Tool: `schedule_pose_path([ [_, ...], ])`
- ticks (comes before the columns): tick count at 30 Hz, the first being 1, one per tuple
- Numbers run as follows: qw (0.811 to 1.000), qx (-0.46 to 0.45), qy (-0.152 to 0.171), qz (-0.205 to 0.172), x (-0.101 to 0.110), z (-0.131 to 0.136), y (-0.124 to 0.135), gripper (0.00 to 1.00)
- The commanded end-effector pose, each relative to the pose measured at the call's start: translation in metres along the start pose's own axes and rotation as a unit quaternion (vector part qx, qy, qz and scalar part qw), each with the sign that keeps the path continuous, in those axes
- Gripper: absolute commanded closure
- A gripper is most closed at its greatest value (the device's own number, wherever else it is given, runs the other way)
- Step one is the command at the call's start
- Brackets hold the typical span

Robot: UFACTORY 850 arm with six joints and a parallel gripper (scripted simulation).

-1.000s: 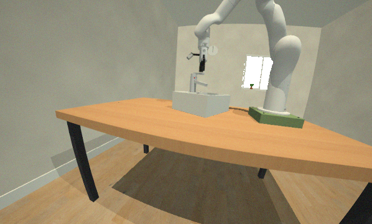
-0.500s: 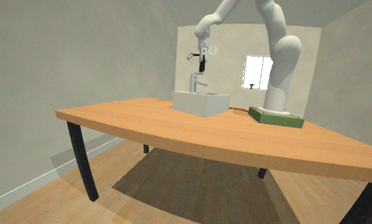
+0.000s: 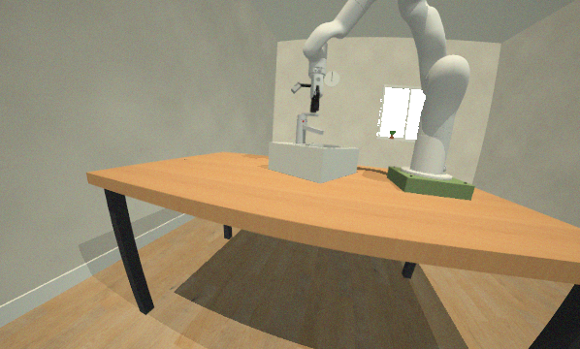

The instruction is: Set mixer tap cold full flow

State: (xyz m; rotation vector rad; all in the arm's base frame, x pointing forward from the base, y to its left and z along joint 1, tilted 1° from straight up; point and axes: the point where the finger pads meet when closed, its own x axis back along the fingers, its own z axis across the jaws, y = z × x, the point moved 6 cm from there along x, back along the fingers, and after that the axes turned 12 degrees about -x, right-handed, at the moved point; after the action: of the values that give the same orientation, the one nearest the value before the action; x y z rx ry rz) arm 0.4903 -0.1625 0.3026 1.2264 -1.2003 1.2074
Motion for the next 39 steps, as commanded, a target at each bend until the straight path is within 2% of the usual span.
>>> schedule_pose_path([
  [1,1.000,0.000,0.000,0.001,0.0009,0.0003,-0.0009,0.35],
  [39,1.000,0.000,0.000,0.001,-0.0048,0.0003,-0.0009,0.35],
])
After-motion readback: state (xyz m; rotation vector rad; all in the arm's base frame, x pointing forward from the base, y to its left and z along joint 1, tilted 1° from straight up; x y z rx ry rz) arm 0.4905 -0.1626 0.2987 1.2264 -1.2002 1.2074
